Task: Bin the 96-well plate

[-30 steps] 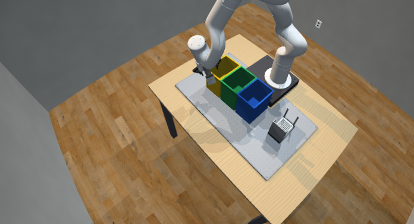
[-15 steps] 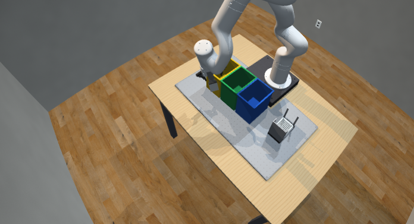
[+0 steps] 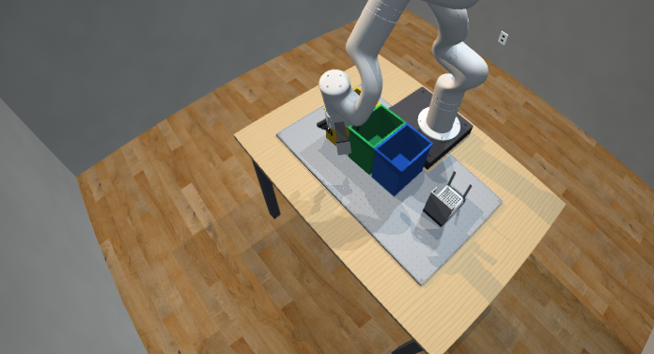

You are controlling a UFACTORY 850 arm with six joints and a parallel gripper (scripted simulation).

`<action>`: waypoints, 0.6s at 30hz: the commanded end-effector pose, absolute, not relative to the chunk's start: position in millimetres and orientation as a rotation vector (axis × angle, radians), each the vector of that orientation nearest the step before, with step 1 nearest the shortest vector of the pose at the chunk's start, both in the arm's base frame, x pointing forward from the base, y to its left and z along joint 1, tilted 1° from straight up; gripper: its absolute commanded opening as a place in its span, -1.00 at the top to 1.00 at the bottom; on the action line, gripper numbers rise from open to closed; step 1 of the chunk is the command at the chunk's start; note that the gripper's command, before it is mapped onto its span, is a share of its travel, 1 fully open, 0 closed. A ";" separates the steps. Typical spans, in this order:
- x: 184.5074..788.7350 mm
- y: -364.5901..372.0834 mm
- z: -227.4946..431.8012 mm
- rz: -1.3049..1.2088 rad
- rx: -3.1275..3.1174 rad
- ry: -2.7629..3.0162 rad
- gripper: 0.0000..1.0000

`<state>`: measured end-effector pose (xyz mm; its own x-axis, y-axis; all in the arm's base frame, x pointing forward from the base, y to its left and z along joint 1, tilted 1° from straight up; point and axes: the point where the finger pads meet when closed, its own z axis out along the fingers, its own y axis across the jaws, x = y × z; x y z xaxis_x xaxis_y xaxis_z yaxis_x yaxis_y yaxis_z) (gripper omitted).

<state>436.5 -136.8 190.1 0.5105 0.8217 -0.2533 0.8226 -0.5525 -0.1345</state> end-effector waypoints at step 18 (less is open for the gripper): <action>442.5 -75.9 196.7 -0.374 2.788 1.277 -1.00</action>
